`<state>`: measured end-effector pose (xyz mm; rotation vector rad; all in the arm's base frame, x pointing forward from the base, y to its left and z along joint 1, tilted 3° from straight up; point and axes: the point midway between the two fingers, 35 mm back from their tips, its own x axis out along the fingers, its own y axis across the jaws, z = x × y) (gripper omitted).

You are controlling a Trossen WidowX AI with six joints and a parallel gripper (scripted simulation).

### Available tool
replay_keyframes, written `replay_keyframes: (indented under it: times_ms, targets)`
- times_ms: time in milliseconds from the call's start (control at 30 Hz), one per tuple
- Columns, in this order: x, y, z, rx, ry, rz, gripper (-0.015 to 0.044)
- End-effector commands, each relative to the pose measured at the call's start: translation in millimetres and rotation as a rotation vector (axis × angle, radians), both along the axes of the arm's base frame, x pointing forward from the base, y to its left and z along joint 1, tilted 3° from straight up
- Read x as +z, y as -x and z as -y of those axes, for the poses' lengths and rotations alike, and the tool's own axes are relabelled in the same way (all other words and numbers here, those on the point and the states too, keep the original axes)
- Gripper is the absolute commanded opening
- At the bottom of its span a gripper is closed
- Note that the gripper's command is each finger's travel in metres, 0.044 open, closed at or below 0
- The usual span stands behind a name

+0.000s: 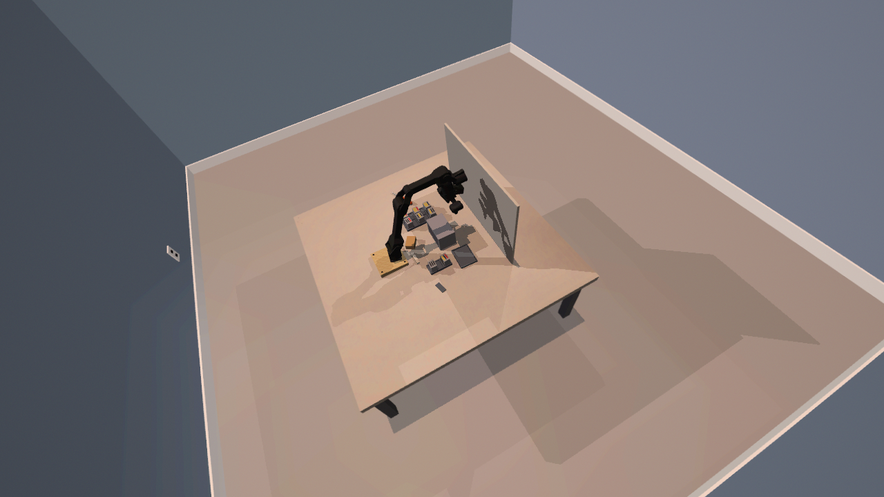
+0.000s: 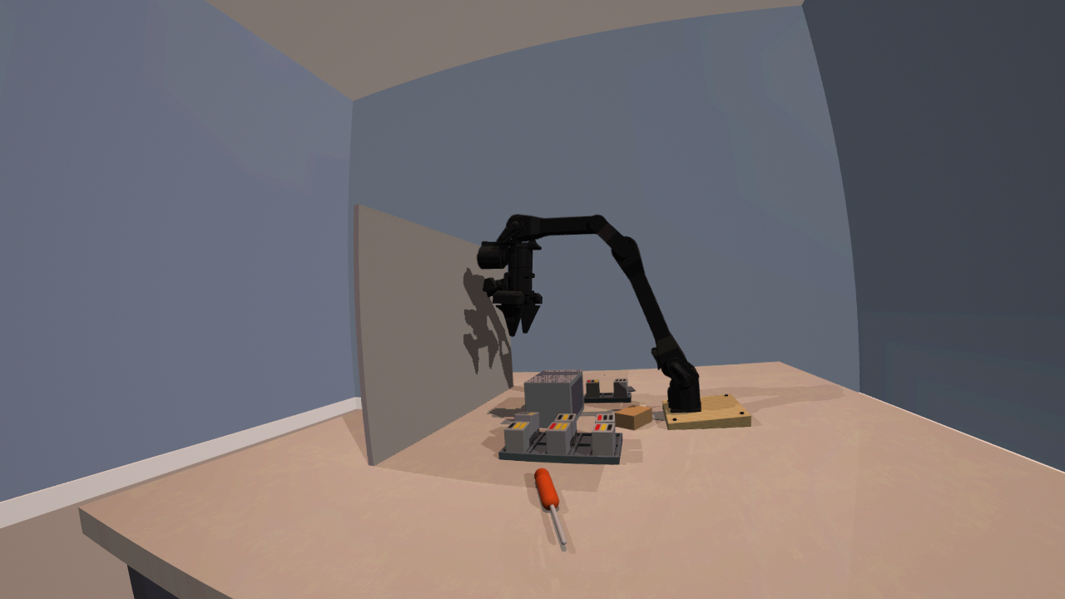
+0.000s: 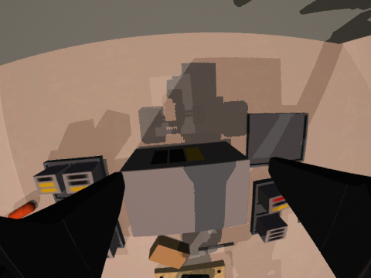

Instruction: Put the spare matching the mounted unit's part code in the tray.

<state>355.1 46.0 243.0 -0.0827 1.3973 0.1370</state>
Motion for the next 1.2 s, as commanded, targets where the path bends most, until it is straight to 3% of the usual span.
replay_keyframes:
  times_ms: [0,233,433,733,1167]
  targets:
    - [1.0,-0.3,-2.4,-0.001,-0.005,-0.001,0.044]
    - [0.1,0.4,-5.2,0.022,-0.002,-0.002,0.044]
    - [-29.1,32.4,-87.5,0.752,0.094,-0.012,0.044]
    - [-57.1,78.0,-158.9,1.493,0.174,0.008,0.044]
    - [-58.9,81.5,-163.0,1.541,0.179,0.01,0.044]
